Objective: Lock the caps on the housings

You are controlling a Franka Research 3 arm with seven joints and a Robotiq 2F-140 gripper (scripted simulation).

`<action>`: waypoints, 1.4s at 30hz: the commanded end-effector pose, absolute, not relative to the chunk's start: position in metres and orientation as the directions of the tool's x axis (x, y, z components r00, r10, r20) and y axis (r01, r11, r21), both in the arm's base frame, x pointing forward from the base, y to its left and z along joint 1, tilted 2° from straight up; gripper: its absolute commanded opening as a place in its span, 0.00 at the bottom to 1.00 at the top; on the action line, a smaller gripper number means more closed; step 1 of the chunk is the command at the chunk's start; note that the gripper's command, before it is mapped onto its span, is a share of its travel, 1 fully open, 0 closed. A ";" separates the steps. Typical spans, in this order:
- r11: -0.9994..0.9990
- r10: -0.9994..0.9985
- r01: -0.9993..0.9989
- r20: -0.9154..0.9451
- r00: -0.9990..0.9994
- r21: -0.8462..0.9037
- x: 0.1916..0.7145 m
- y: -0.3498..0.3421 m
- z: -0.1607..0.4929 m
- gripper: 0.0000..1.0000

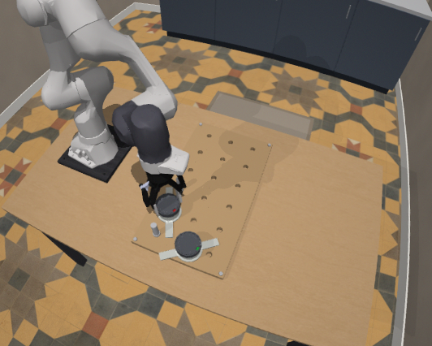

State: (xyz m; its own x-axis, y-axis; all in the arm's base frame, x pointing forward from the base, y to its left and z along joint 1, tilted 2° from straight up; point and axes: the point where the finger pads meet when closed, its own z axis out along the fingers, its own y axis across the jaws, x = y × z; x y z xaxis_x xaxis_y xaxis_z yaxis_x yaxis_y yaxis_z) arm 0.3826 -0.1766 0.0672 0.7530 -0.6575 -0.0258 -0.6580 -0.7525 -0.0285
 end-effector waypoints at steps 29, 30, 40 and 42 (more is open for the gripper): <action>-0.569 -0.822 -0.822 -0.032 0.569 -0.005 0.381 -0.175 0.066 0.10; -0.569 -0.822 -0.822 -0.032 0.569 -0.005 0.381 -0.175 0.066 0.10; -0.569 -0.822 -0.822 -0.032 0.569 -0.005 0.381 -0.175 0.066 0.10; -0.569 -0.822 -0.822 -0.032 0.569 -0.005 0.381 -0.175 0.066 0.10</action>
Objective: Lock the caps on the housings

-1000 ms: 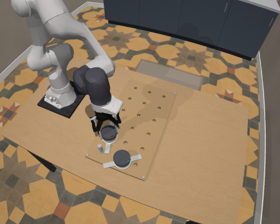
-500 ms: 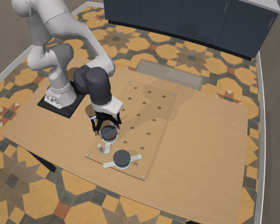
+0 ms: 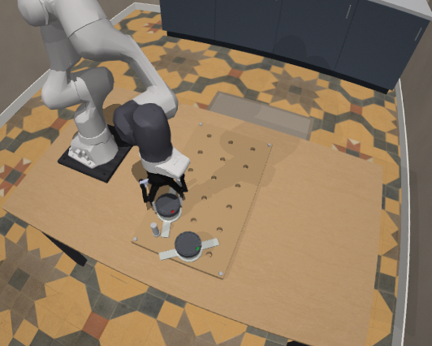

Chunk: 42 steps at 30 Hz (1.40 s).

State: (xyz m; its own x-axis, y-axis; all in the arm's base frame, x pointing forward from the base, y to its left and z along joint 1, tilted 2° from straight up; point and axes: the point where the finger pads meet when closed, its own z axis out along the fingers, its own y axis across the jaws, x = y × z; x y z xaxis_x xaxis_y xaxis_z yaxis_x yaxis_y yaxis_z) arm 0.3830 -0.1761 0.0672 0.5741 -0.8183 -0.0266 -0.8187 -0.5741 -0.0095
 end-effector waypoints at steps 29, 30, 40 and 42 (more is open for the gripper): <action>-0.569 -0.822 -0.822 -0.032 0.569 -0.005 0.381 -0.175 0.066 0.78; -0.569 -0.822 -0.822 -0.032 0.569 -0.005 0.381 -0.175 0.066 0.78; -0.569 -0.822 -0.822 -0.032 0.569 -0.005 0.381 -0.175 0.066 0.78; -0.569 -0.822 -0.822 -0.032 0.569 -0.005 0.381 -0.175 0.066 0.78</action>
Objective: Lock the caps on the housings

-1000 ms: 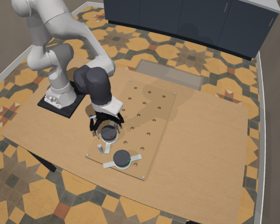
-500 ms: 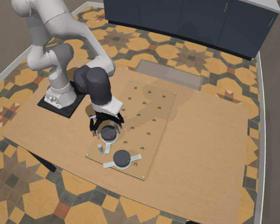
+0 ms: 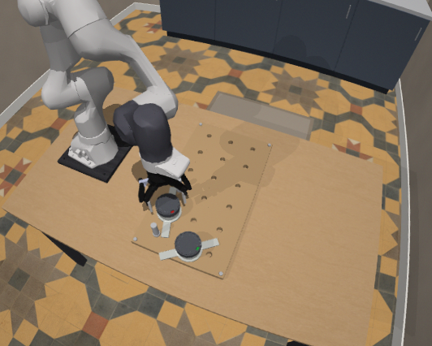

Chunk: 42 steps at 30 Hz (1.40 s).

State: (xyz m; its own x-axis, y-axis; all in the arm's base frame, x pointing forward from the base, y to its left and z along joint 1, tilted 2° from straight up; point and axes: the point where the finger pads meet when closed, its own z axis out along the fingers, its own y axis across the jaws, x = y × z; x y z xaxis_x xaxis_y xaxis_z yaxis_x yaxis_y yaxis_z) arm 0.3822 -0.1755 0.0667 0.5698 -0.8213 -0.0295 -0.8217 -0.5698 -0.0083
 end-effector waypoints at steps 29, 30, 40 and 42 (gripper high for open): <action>-0.569 -0.822 -0.823 -0.032 0.569 -0.005 0.382 -0.176 0.099 0.78; -0.569 -0.822 -0.822 -0.032 0.569 -0.005 0.382 -0.176 0.101 0.78; -0.569 -0.822 -0.823 -0.032 0.569 -0.005 0.382 -0.177 0.118 0.78; -0.569 -0.822 -0.822 -0.032 0.569 -0.005 0.382 -0.177 0.121 0.78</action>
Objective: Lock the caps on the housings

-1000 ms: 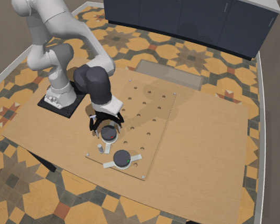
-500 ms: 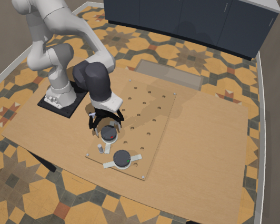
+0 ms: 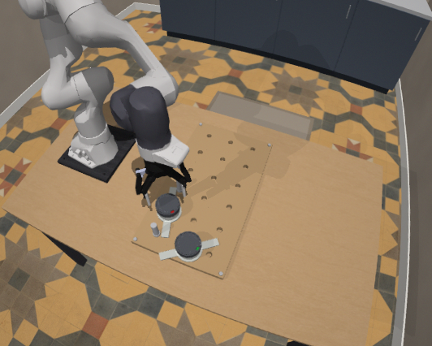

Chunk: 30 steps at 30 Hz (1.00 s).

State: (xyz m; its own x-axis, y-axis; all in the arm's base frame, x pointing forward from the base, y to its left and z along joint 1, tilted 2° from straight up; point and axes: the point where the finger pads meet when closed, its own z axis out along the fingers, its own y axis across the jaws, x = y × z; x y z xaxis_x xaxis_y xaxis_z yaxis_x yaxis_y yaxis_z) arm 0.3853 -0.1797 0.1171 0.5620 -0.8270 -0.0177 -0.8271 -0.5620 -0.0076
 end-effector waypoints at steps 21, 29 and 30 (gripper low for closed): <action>-0.572 -0.819 -0.820 -0.032 0.572 -0.005 0.382 -0.177 0.135 0.78; -0.826 -0.563 -0.563 -0.026 0.826 -0.012 0.383 -0.178 0.135 0.78; -0.843 -0.537 -0.538 -0.025 0.843 -0.010 0.384 -0.178 0.135 0.78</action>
